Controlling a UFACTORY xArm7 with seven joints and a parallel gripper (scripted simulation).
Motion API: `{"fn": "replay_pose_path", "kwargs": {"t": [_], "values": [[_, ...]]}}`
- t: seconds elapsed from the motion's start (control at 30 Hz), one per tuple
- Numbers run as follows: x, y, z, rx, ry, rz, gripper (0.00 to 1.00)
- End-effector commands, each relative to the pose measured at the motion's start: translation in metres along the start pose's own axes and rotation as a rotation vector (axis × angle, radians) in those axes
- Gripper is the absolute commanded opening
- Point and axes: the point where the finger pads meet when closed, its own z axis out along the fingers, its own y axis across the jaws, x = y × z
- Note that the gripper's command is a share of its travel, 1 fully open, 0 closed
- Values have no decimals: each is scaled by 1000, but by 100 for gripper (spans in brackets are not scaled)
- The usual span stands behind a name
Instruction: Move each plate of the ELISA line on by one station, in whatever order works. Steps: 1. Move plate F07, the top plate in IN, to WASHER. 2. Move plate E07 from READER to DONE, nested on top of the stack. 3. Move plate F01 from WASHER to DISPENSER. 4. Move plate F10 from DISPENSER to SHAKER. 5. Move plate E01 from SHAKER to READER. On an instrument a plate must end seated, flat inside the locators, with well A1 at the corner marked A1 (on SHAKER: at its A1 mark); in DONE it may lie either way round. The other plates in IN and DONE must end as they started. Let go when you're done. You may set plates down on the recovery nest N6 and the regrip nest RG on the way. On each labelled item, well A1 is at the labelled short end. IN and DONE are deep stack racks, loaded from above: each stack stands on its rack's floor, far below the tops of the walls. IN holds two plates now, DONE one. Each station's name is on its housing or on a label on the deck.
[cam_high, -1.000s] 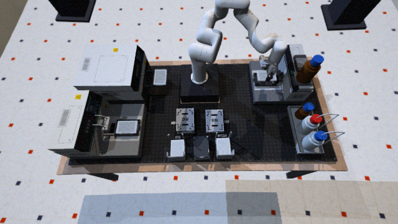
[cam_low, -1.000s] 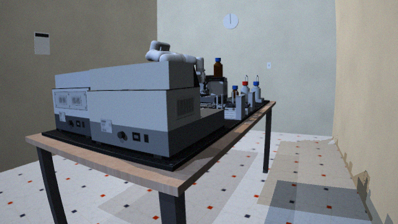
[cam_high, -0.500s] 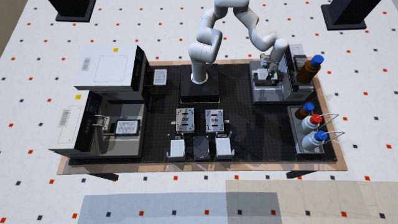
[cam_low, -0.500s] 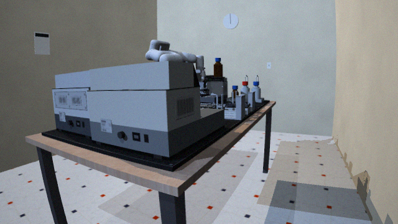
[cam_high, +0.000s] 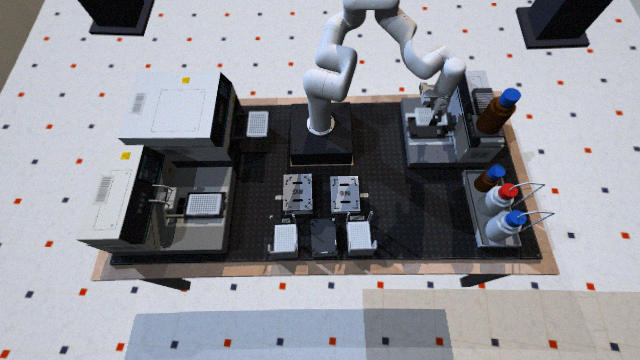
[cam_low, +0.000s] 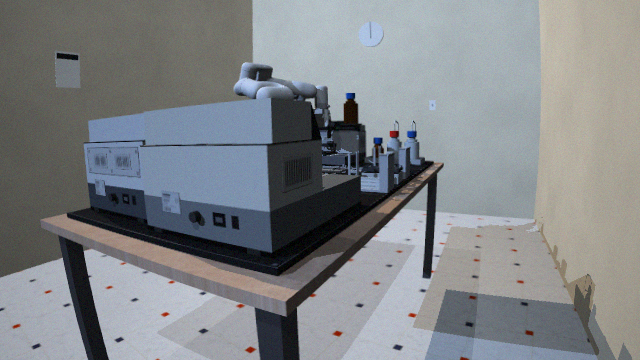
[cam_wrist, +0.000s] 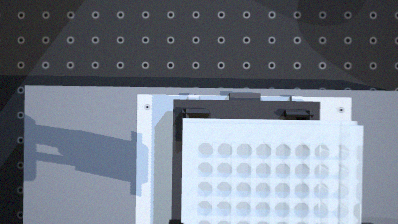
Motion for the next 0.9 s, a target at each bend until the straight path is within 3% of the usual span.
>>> {"fn": "replay_pose_path", "kwargs": {"t": [0.0,0.87], "values": [[-1,0,-6,0,-5,0,0],[-1,0,-38,0,-5,0,0]]}}
